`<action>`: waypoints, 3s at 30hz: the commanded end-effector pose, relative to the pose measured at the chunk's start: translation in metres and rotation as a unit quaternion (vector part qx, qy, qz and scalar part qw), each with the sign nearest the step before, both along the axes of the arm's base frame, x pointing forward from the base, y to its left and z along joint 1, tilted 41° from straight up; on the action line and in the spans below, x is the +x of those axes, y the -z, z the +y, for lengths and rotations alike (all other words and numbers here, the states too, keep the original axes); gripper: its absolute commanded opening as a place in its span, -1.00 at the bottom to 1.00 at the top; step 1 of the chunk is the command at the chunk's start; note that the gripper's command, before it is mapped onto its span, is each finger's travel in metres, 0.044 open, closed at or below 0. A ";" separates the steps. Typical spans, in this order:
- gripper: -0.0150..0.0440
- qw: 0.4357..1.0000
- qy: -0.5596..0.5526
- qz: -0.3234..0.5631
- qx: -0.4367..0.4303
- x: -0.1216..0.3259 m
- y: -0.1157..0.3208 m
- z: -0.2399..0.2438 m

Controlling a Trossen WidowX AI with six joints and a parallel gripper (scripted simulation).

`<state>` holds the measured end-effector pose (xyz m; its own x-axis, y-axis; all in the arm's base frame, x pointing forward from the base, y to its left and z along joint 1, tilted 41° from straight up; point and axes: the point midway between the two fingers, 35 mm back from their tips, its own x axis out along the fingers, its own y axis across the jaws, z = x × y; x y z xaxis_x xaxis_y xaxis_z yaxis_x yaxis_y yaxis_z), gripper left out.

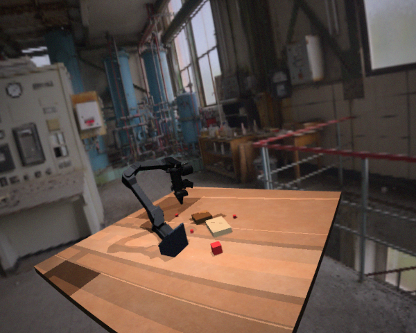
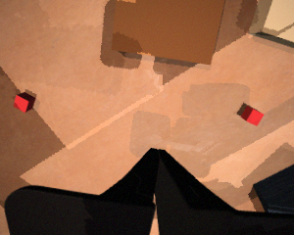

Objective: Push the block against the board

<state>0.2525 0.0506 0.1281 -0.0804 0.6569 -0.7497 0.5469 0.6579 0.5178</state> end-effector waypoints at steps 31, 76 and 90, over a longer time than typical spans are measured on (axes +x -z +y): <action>-0.49 0.991 -0.101 -0.090 0.006 -0.034 0.118 -0.043; -0.49 0.990 -0.108 -0.094 0.008 -0.063 0.150 0.005; -0.49 0.990 -0.108 -0.094 0.009 -0.075 0.145 0.011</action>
<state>0.1828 0.0590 -0.0181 -0.0783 0.6478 -0.7578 0.2807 0.7437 0.6068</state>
